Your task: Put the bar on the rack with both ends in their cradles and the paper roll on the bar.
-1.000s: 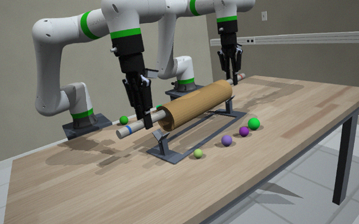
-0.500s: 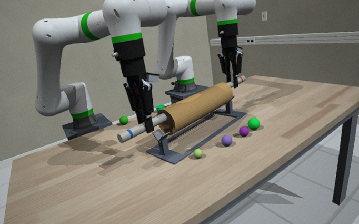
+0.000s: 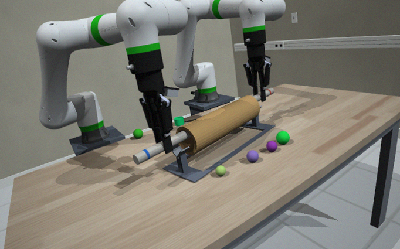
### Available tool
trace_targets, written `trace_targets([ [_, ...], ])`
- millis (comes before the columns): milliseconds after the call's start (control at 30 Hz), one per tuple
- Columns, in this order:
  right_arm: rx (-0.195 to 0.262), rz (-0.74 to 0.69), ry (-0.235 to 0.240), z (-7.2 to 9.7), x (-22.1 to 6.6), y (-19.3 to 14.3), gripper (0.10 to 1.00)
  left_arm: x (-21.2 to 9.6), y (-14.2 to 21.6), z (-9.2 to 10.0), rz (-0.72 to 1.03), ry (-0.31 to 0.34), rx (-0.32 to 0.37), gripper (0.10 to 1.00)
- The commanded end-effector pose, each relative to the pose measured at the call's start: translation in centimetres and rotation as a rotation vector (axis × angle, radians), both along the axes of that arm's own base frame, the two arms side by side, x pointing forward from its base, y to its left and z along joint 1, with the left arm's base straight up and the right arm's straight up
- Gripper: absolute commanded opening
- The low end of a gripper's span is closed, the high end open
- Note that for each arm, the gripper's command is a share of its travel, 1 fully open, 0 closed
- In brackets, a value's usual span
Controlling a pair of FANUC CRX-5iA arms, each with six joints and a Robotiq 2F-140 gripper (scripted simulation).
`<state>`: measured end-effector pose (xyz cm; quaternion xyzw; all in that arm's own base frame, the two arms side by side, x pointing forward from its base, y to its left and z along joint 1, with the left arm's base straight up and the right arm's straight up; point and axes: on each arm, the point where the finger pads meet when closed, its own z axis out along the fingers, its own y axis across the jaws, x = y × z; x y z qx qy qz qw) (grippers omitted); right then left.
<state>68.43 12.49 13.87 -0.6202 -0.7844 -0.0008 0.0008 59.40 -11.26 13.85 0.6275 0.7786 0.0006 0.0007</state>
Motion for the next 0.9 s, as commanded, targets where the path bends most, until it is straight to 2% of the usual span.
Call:
trace_targets([
  [0, 0.0, 0.0, -0.002, -0.1, 0.1, 0.0, 0.16, 0.1, 0.0, -0.2, 0.0, -0.001, -0.001, 0.16],
  [767, 0.0, 0.002, -0.002, -2.8, 0.4, 0.0, 0.16, 0.3, 0.0, -2.8, 0.003, -0.001, 0.0, 0.16],
  [800, 0.0, 0.002, -0.002, -2.6, 0.4, 0.0, 0.16, 0.3, 0.0, -2.6, 0.002, -0.002, 0.0, 1.0],
  [867, 0.0, 0.002, -0.002, -2.6, 0.4, 0.0, 0.16, 0.3, 0.0, -2.6, 0.002, -0.002, 0.0, 1.0],
])
